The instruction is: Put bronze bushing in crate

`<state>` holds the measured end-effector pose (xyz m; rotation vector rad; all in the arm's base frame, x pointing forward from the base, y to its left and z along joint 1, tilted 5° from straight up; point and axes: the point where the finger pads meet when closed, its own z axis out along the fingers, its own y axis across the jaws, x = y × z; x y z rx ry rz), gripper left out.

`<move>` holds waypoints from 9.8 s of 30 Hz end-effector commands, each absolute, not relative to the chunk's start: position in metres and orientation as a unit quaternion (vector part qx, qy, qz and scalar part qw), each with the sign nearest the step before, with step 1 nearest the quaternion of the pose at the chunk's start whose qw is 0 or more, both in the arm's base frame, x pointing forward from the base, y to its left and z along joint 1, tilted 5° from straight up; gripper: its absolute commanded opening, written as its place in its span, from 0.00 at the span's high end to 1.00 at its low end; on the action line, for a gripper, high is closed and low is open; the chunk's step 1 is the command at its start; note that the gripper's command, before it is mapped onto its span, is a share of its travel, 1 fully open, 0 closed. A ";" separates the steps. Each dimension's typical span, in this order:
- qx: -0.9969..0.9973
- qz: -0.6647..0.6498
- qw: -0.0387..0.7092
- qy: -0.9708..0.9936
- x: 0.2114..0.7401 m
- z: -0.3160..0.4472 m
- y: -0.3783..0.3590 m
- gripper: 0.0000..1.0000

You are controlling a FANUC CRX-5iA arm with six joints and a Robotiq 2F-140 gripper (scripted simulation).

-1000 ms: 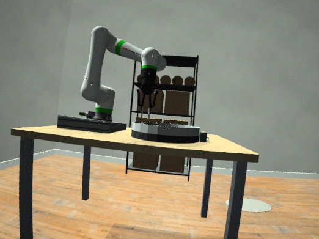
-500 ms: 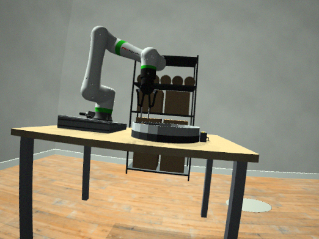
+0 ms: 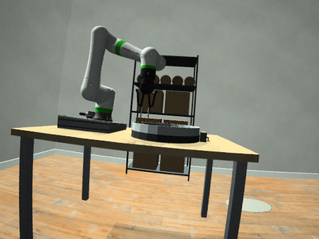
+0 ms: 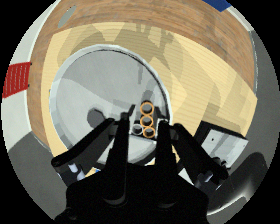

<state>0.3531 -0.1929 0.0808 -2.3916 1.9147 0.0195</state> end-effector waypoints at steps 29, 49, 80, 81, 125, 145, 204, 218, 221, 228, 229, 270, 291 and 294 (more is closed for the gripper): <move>-0.780 0.006 0.039 0.625 0.342 0.080 -0.195 0.76; -0.780 0.006 0.039 0.625 0.339 0.080 -0.195 0.76; -0.780 0.006 0.039 0.625 0.323 0.080 -0.190 0.76; -0.780 0.006 0.039 0.625 0.323 0.080 -0.190 0.76; -0.780 0.006 0.039 0.625 0.324 0.056 -0.189 0.76; -0.780 0.006 0.039 0.625 0.324 0.056 -0.189 0.76; -0.780 0.006 0.039 0.625 0.324 0.057 -0.189 0.76; -0.780 0.006 0.039 0.625 0.323 0.080 -0.190 0.76; -0.780 0.006 0.039 0.625 0.323 0.080 -0.190 0.76; -0.780 0.006 0.039 0.625 0.323 0.080 -0.190 0.76; -0.780 0.006 0.039 0.625 0.323 0.080 -0.190 0.76; -0.780 0.006 0.039 0.625 0.323 0.080 -0.190 0.76; -0.775 -0.001 0.027 0.631 0.323 0.080 -0.189 0.94; -0.770 -0.011 0.014 0.638 0.325 0.080 -0.187 0.94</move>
